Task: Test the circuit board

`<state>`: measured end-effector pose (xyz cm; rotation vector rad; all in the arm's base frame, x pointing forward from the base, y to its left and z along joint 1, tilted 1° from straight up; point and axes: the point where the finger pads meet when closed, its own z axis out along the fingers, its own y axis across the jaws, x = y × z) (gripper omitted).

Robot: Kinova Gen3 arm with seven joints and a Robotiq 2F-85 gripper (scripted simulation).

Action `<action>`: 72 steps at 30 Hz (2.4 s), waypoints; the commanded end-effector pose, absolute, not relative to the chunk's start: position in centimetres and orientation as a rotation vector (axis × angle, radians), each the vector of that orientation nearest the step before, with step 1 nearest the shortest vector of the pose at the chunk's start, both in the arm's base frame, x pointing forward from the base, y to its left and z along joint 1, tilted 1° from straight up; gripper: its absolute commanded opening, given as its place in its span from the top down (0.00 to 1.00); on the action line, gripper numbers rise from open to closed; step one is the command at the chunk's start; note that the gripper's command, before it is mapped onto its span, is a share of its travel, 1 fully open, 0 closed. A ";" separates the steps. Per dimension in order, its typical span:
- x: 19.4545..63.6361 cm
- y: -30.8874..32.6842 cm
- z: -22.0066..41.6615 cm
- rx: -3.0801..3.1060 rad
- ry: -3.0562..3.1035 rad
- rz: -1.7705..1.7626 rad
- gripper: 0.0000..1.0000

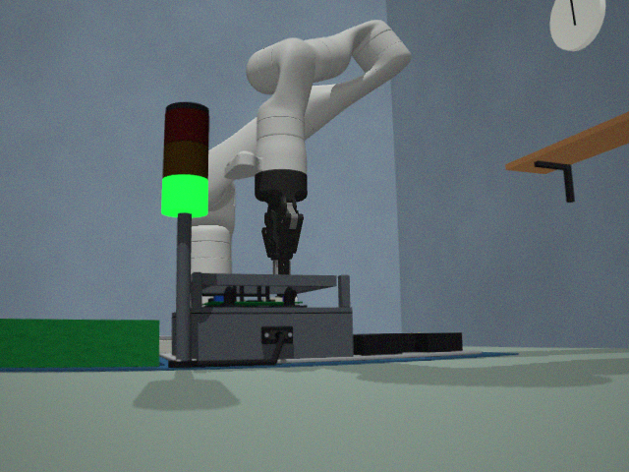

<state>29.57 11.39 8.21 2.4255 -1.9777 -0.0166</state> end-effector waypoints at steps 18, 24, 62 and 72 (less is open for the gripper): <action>29.6 11.4 8.0 2.426 -1.978 -0.016 1.00; 29.6 11.4 8.0 2.426 -1.978 -0.016 1.00; 29.6 11.4 7.6 2.426 -1.978 -0.016 1.00; 29.6 11.4 7.5 2.426 -1.978 -0.016 1.00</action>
